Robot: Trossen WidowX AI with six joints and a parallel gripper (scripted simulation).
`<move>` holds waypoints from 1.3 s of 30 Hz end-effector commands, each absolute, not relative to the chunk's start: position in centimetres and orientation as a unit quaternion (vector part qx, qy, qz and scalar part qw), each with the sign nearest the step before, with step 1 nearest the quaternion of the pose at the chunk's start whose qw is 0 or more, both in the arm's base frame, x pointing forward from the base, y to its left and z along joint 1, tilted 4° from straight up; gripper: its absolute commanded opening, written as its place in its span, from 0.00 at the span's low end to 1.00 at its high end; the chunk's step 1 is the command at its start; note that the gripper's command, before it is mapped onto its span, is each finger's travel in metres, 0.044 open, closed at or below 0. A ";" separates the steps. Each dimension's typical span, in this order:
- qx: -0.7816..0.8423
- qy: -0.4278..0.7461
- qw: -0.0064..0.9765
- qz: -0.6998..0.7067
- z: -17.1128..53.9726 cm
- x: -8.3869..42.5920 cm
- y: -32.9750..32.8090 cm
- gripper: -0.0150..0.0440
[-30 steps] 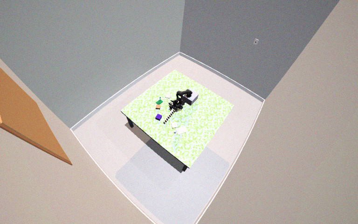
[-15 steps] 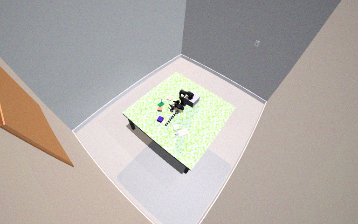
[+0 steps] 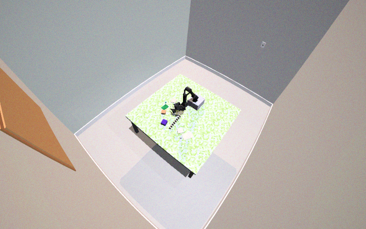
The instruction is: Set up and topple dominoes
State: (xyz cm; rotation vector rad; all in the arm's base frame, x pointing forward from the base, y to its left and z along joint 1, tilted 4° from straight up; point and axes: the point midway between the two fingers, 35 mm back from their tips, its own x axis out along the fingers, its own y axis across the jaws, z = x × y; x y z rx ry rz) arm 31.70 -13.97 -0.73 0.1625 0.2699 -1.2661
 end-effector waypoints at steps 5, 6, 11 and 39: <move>0.248 0.365 0.733 -0.518 -0.2 32.9 -16.4 1.00; 0.272 0.385 0.720 -0.510 0.3 32.6 -16.3 1.00; 0.361 0.436 0.670 -0.481 2.6 31.5 -15.8 1.00; 0.434 0.515 0.575 -0.464 1.3 27.9 -14.1 1.00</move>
